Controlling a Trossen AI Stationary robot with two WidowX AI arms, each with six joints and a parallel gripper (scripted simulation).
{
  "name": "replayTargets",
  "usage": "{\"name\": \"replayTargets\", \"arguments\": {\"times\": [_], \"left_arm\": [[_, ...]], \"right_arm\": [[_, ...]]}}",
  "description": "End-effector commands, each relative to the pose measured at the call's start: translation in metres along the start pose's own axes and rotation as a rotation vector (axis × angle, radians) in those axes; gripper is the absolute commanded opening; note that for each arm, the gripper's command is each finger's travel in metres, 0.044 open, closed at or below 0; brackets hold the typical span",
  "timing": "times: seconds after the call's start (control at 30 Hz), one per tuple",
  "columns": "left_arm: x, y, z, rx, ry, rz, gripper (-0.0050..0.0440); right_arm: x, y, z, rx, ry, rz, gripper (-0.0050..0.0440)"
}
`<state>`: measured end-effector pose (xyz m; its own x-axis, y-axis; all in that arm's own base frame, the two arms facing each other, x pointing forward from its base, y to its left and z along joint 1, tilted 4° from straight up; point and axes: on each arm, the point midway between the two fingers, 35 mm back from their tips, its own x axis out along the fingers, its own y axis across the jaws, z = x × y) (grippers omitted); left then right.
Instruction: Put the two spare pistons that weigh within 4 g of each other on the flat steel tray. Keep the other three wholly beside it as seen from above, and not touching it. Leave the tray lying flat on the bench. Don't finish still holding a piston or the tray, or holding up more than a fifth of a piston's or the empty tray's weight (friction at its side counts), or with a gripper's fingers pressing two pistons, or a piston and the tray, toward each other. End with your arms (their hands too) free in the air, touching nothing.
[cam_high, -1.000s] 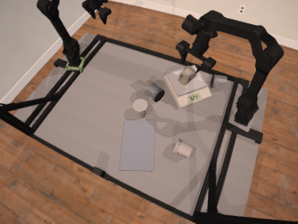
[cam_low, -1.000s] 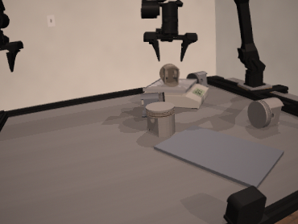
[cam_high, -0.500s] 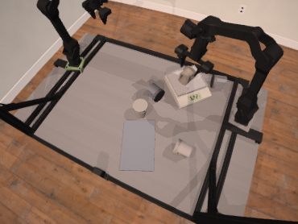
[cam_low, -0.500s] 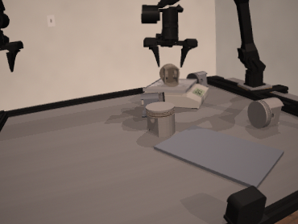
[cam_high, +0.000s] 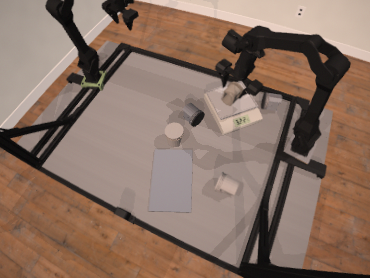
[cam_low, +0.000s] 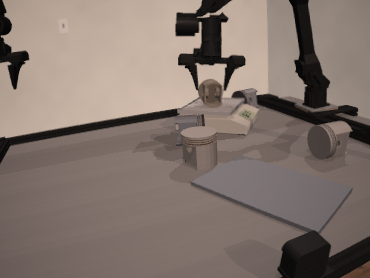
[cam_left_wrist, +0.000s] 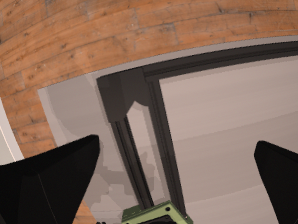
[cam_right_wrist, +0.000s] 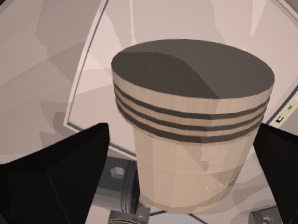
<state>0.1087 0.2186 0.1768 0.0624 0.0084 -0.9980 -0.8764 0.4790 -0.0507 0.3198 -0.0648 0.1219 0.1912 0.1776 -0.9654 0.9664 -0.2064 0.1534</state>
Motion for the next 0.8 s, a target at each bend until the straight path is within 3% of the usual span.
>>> {"name": "replayTargets", "arguments": {"times": [0.0, 0.3, 0.33, 0.77], "left_arm": [[0.0001, -0.0004, -0.0002, 0.002, 0.001, -0.003, 0.044], [0.0001, -0.0004, -0.0002, 0.002, 0.001, -0.003, 0.044], [0.0001, -0.0004, -0.0002, 0.002, 0.001, -0.003, 0.044], [0.0001, -0.0004, -0.0002, 0.002, 0.001, -0.003, 0.044]], "right_arm": [[0.013, -0.0034, 0.0002, 0.005, 0.003, -0.02, 0.0378], [0.0192, -0.0044, 0.0005, 0.004, 0.002, -0.028, 0.0378], [0.0192, -0.0044, 0.0005, 0.004, 0.002, -0.028, 0.0158], [0.0192, -0.0044, 0.0005, 0.004, 0.002, -0.028, 0.0158]]}}
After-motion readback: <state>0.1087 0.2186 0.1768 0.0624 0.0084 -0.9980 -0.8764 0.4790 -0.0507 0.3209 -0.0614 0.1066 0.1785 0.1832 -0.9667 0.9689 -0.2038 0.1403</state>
